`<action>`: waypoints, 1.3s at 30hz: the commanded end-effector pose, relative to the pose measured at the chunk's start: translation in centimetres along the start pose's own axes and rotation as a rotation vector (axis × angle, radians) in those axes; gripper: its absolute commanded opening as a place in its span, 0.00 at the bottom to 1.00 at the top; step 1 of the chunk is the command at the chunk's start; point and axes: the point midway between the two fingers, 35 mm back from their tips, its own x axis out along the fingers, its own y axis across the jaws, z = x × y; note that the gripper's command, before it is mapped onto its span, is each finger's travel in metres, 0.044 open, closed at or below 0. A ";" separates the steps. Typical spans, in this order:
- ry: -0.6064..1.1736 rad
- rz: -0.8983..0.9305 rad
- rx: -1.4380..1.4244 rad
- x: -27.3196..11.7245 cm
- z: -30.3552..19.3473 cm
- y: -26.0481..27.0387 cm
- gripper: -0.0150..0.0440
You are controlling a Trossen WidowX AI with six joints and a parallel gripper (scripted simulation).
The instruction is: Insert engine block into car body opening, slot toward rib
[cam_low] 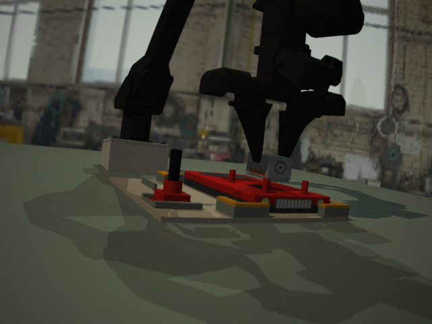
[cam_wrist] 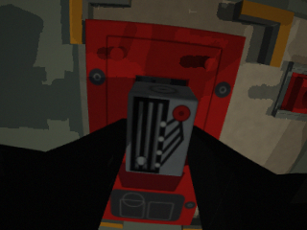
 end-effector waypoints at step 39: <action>-0.001 0.006 0.000 1.0 0.0 0.1 0.52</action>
